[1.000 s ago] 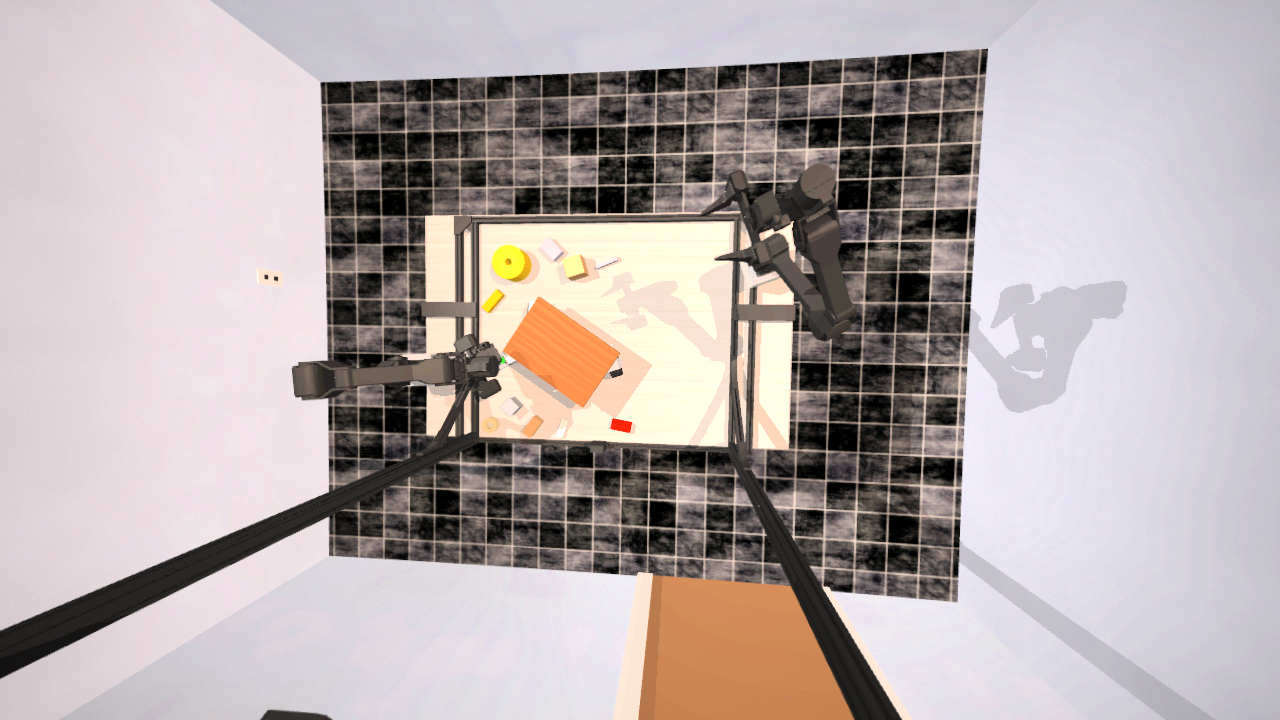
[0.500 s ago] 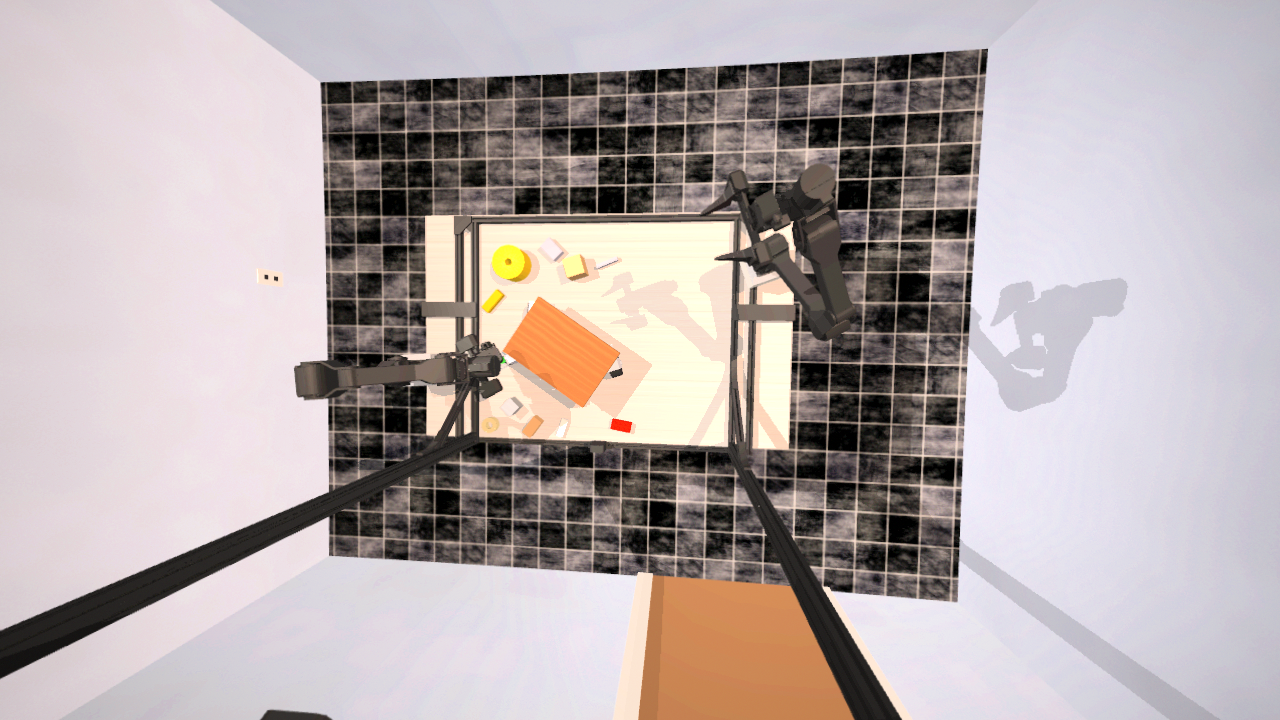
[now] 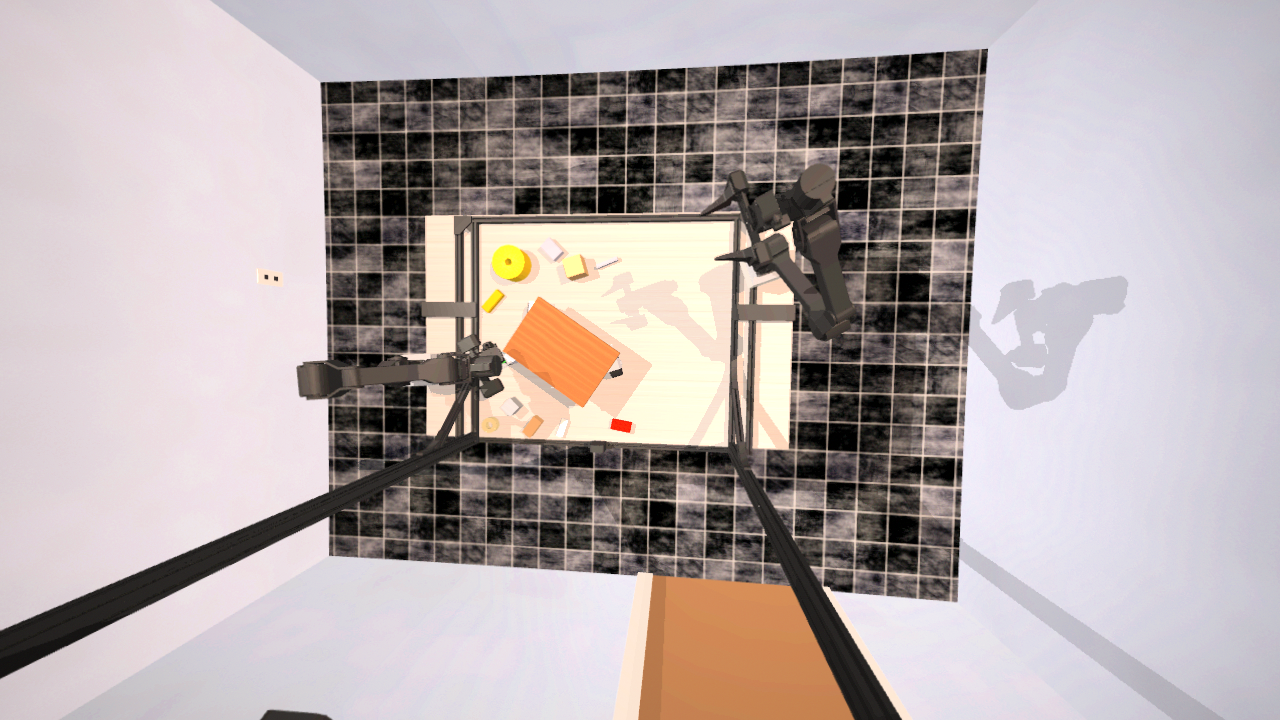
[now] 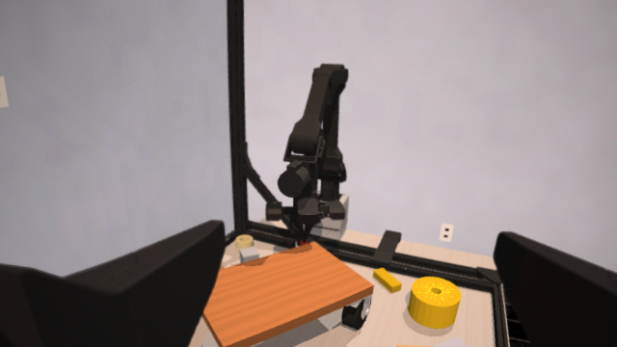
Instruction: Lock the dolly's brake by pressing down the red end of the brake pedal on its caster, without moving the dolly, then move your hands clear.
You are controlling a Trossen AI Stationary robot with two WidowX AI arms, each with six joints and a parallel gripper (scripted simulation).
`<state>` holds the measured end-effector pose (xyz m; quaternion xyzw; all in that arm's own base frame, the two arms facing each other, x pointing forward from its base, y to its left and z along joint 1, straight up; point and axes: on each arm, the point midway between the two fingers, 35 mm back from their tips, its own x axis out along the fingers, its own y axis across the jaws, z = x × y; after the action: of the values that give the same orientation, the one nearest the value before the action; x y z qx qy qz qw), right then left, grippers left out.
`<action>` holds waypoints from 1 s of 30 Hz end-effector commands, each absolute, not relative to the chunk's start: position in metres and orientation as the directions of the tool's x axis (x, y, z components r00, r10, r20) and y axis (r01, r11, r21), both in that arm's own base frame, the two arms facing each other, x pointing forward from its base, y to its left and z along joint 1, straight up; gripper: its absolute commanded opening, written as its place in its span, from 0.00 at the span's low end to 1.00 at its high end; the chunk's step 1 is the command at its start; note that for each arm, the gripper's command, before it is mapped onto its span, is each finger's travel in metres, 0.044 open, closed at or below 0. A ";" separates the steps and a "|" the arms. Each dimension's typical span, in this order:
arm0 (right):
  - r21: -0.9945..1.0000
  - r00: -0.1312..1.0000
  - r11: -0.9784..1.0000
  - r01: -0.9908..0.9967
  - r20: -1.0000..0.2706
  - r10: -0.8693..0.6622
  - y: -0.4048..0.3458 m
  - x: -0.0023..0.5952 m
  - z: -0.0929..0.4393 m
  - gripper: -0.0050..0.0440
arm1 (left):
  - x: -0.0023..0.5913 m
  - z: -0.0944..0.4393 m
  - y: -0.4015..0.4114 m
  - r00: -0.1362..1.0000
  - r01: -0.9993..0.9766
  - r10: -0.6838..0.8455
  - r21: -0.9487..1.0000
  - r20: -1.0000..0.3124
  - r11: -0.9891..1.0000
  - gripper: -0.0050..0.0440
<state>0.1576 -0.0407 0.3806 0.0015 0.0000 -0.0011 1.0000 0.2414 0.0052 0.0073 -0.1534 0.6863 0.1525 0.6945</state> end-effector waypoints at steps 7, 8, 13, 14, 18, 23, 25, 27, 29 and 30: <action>0.000 1.000 1.000 0.000 0.000 0.000 -0.040 0.158 0.381 1.00 | 0.239 0.001 0.005 0.000 -0.424 0.000 0.000 -1.000 0.906 0.10; 0.000 1.000 1.000 0.000 0.000 0.000 -0.040 0.158 0.381 1.00 | 0.239 0.001 0.005 0.000 -0.424 0.000 0.000 -1.000 0.906 0.10; 0.000 1.000 1.000 0.000 0.000 0.000 -0.040 0.158 0.381 1.00 | 0.239 0.000 0.005 0.000 -0.424 0.000 0.000 -1.000 0.906 0.10; 0.000 1.000 1.000 0.000 0.000 0.000 -0.040 0.158 0.381 1.00 | 0.239 0.000 0.005 0.000 -0.424 0.000 0.000 -1.000 0.906 0.10; 0.000 1.000 1.000 0.000 0.000 0.000 -0.040 0.158 0.381 1.00 | 0.239 -0.001 0.005 0.000 -0.424 0.000 0.000 -1.000 0.906 0.10; 0.000 1.000 1.000 0.000 0.000 0.000 -0.040 0.158 0.381 1.00 | 0.239 -0.001 0.005 0.000 -0.424 0.000 0.000 -1.000 0.906 0.10; 0.000 1.000 1.000 0.000 0.000 0.000 -0.040 0.158 0.381 1.00 | 0.239 -0.002 0.005 0.000 -0.424 0.000 0.000 -1.000 0.906 0.10; 0.000 1.000 1.000 0.000 0.000 0.000 -0.040 0.158 0.381 1.00 | 0.239 -0.002 0.005 0.000 -0.424 0.000 0.000 -1.000 0.906 0.10; 0.000 1.000 1.000 0.000 0.000 0.000 -0.040 0.158 0.381 1.00 | 0.239 -0.002 0.005 0.000 -0.424 0.000 0.000 -1.000 0.906 0.10; 0.000 1.000 1.000 0.000 0.000 0.000 -0.040 0.158 0.381 1.00 | 0.239 -0.002 0.005 0.000 -0.424 0.000 0.000 -1.000 0.906 0.10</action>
<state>0.1576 -0.0407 0.3807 0.0015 0.0000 -0.0010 1.0000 0.2412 0.0050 0.0013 -0.1532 0.6870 0.1524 0.6938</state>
